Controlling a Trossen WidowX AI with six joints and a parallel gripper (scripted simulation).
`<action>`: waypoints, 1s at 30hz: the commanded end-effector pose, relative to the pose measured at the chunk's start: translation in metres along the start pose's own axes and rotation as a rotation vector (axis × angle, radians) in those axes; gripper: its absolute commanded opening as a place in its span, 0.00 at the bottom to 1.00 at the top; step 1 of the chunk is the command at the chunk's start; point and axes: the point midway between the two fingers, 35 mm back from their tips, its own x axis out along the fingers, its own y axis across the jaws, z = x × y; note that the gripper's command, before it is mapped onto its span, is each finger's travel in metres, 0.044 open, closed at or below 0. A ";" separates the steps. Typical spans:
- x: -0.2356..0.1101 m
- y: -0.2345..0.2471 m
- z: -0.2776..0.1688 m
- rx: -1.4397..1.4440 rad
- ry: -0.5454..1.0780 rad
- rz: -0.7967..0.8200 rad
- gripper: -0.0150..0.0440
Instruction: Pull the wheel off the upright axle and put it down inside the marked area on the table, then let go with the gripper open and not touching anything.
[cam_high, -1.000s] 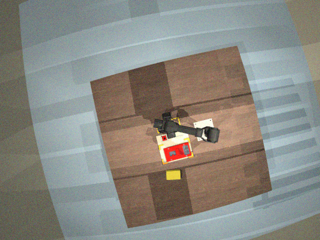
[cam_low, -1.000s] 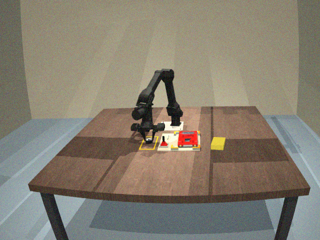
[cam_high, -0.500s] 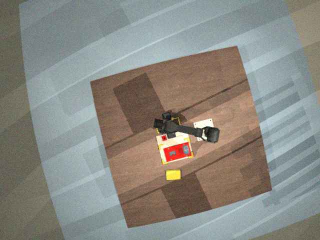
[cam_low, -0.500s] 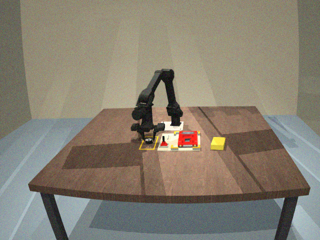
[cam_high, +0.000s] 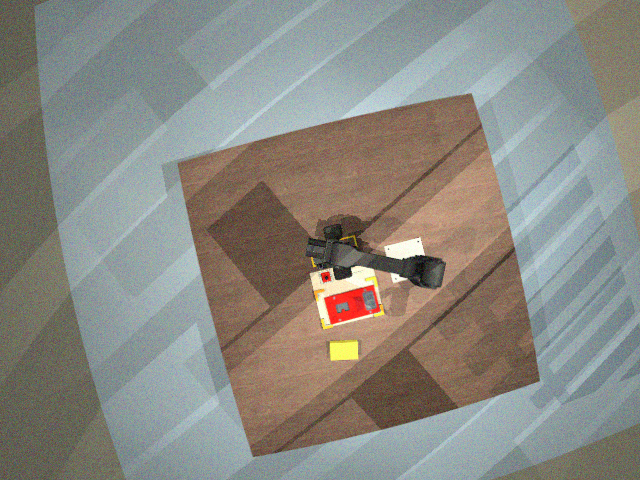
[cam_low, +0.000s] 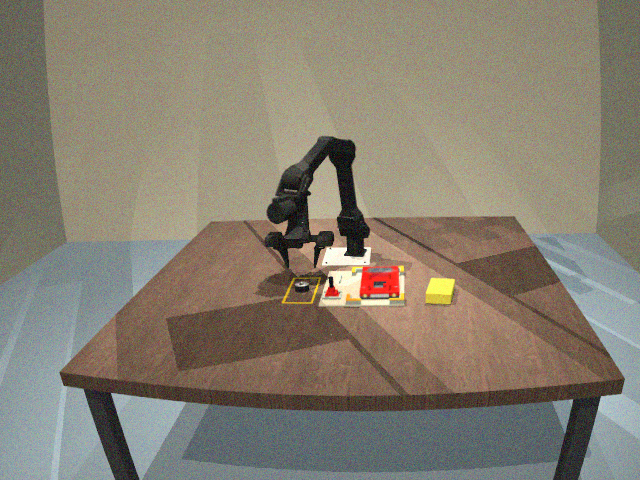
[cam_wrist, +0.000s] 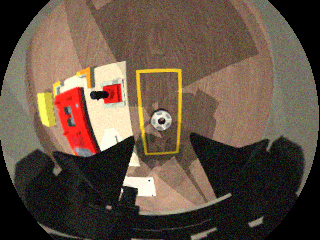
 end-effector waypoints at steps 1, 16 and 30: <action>-0.016 0.009 -0.020 -0.004 0.000 0.001 1.00; -0.049 0.033 -0.075 -0.008 0.003 0.006 1.00; -0.049 0.033 -0.075 -0.008 0.003 0.006 1.00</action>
